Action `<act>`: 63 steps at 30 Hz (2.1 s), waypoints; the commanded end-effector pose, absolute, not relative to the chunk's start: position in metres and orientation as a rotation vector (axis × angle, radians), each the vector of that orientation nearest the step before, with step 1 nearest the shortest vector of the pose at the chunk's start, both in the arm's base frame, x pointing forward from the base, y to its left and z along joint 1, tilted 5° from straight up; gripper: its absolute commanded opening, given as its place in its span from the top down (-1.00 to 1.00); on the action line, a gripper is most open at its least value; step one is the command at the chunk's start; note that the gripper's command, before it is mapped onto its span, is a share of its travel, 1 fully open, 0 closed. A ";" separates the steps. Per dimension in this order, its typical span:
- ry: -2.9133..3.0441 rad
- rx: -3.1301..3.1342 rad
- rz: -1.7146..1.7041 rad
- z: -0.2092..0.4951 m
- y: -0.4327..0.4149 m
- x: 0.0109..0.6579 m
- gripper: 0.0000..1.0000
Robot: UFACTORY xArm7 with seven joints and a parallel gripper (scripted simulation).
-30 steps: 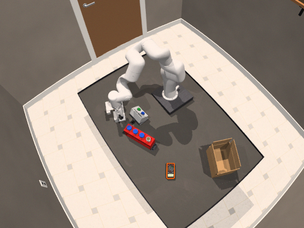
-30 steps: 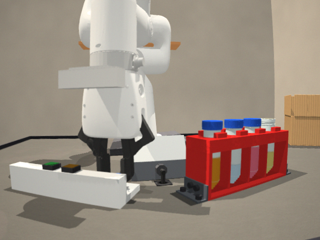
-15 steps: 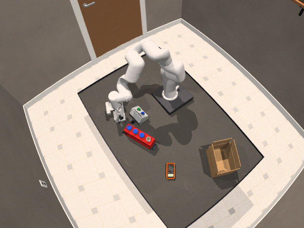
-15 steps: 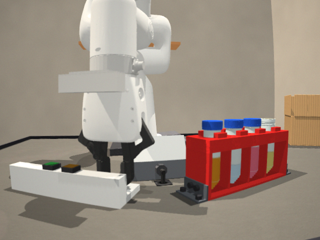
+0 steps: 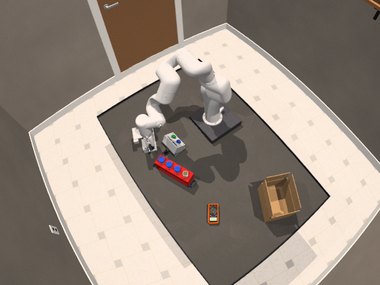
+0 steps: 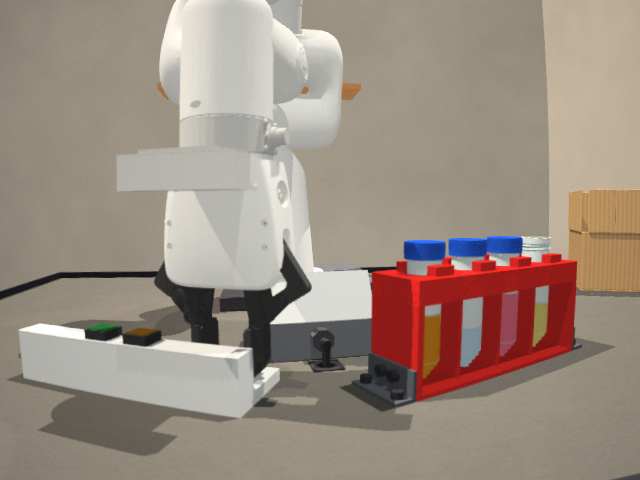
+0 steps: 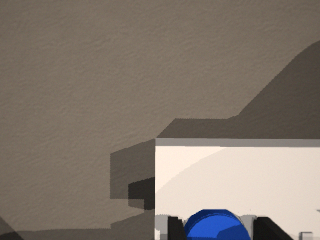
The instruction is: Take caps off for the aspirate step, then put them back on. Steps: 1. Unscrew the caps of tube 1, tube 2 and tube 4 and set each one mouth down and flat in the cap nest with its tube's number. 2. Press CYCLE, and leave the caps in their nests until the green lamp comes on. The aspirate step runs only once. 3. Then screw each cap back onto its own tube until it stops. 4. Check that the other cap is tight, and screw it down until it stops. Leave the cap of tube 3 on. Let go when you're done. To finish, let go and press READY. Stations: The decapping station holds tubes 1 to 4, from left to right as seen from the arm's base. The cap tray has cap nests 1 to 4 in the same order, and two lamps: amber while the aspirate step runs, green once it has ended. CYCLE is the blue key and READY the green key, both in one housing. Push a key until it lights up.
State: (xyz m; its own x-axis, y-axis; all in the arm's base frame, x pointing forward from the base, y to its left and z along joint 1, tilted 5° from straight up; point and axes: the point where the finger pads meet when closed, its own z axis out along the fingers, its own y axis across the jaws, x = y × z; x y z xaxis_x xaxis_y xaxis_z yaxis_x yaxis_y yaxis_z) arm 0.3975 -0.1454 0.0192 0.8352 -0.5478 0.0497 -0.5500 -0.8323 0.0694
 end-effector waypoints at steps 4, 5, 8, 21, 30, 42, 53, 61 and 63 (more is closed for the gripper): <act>-0.878 2.932 0.049 0.021 -0.146 0.399 0.08; -0.878 2.932 0.049 0.021 -0.146 0.399 0.08; -0.878 2.932 0.049 0.021 -0.146 0.399 0.08; -0.878 2.932 0.049 0.070 -0.141 0.399 0.08; -0.878 2.932 0.049 0.105 -0.138 0.399 0.08; -0.878 2.932 0.050 0.158 -0.134 0.399 0.08; -1.307 2.774 0.067 0.156 -0.102 0.401 0.08; -1.602 2.623 0.078 0.154 -0.081 0.403 0.08; -1.797 2.499 0.085 0.152 -0.066 0.404 0.08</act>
